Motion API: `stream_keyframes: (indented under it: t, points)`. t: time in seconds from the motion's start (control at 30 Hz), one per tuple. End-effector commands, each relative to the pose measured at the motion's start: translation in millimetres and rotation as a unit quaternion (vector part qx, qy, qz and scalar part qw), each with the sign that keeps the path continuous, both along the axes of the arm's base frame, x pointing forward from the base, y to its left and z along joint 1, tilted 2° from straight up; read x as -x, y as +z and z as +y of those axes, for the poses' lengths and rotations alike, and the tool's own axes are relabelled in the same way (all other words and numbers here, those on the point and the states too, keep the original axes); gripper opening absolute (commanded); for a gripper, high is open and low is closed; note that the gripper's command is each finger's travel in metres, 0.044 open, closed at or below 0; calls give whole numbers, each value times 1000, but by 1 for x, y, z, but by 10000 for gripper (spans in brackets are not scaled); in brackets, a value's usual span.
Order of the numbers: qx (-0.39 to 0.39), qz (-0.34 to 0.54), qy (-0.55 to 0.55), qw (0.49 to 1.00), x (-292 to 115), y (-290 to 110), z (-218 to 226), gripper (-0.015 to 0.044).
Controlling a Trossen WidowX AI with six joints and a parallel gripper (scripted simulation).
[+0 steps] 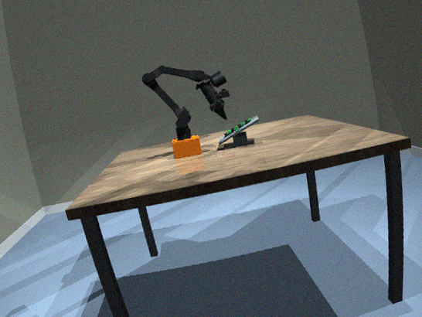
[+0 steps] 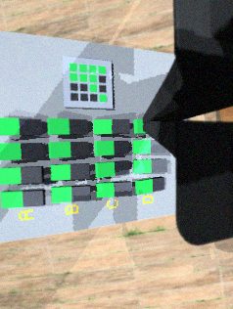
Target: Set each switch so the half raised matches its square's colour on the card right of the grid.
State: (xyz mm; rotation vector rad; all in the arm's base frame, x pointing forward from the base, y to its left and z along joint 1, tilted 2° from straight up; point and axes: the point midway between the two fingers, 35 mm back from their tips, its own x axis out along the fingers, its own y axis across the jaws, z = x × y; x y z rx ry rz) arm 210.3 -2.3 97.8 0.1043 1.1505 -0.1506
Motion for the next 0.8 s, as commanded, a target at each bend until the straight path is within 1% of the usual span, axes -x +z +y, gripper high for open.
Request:
stream_keyframes:
  t: [0.0, 0.13, 0.4, 0.5, 0.77]
  points:
    - [-1, -3, 5, 1000, 4, -2, -6, 0]
    - [1, -15, 5, 1000, -8, -31, -7, 0]
    - [1, -16, 5, 1000, -9, -34, -7, 0]
    - [1, -16, 5, 1000, -12, -41, -8, 0]
    - [1, -16, 5, 1000, -15, -47, -8, 0]
